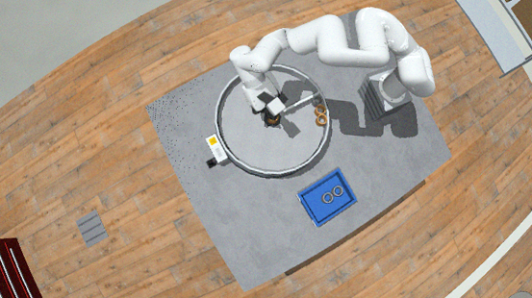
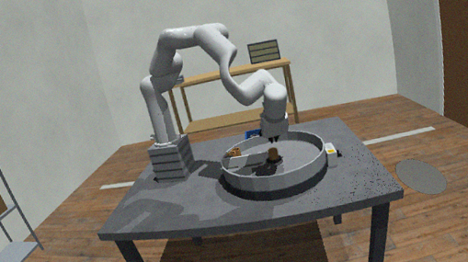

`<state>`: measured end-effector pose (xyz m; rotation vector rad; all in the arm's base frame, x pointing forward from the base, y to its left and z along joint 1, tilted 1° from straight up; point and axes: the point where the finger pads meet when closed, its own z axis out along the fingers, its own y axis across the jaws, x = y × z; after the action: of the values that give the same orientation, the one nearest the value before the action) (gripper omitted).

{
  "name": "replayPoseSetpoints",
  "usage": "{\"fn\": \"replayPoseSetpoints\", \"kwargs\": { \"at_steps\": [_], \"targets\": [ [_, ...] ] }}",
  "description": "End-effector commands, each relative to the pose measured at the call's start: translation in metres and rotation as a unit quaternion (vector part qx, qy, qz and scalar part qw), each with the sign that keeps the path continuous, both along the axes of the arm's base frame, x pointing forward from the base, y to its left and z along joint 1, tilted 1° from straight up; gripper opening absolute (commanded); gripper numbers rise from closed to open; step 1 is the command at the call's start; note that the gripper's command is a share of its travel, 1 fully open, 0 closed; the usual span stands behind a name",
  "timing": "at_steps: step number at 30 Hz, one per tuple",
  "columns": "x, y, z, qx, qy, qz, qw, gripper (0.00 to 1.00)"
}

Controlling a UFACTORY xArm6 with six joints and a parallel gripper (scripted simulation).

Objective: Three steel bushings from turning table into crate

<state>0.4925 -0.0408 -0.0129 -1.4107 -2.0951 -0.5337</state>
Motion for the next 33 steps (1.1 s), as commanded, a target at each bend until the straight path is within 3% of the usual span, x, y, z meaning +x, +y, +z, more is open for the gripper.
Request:
{"fn": "replayPoseSetpoints", "kwargs": {
  "at_steps": [1, 25, 27, 30, 33],
  "targets": [
    [0.002, 0.000, 0.002, -0.001, -0.002, 0.000, 1.000, 0.11],
    [0.001, -0.001, 0.002, -0.001, -0.002, 0.000, 1.000, 0.10],
    [-0.006, -0.001, 0.001, -0.001, -0.002, 0.000, 1.000, 0.10],
    [-0.042, -0.003, 0.000, -0.001, -0.001, 0.001, 1.000, 0.10],
    [-0.056, -0.004, 0.000, -0.001, -0.001, 0.001, 1.000, 0.10]
  ]
}}
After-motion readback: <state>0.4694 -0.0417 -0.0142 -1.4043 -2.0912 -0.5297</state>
